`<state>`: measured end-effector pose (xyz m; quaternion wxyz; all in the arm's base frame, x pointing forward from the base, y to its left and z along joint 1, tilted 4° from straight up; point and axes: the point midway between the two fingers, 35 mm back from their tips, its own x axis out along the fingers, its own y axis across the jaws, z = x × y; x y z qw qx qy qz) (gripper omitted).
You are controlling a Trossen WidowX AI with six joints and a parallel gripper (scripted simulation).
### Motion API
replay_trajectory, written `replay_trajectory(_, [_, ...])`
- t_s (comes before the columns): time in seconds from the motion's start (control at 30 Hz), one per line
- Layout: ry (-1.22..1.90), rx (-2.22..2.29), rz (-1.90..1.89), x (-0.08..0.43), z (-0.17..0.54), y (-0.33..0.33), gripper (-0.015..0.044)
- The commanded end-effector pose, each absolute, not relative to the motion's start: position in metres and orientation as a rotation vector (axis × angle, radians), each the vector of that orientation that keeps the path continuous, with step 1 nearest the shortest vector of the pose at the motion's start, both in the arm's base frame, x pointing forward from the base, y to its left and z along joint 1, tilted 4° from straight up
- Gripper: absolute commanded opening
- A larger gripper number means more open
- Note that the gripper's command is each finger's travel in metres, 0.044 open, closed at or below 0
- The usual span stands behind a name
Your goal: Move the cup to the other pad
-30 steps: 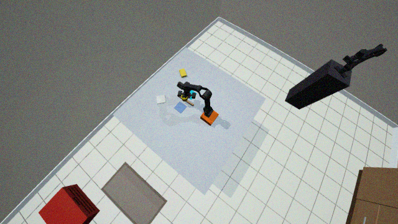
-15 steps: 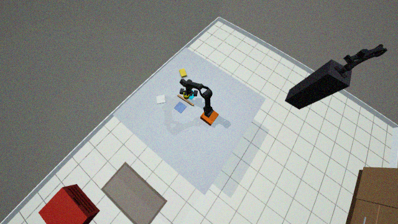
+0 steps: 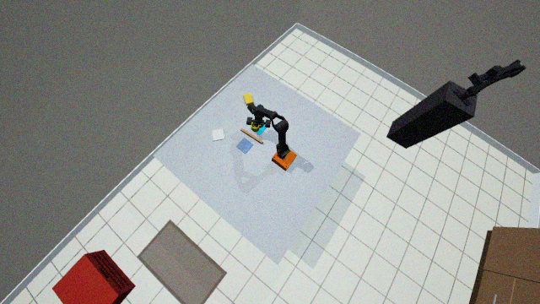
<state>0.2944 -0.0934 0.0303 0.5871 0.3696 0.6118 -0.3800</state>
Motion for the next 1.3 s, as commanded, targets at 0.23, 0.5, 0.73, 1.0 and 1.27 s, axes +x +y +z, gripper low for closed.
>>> replay_trajectory(0.23, [1.425, 0.854, -0.887, 0.293, 0.032, -0.119, 0.0000])
replay_trajectory(0.5, [1.424, 0.852, -0.889, 0.291, 0.032, -0.137, 0.0000])
replay_trajectory(0.73, [1.424, 0.852, -0.889, 0.291, 0.023, -0.137, 0.0000])
replay_trajectory(1.0, [1.424, 0.852, -0.889, 0.291, 0.007, -0.138, 0.0000])
replay_trajectory(1.27, [1.424, 0.852, -0.889, 0.290, -0.009, -0.138, 0.0000])
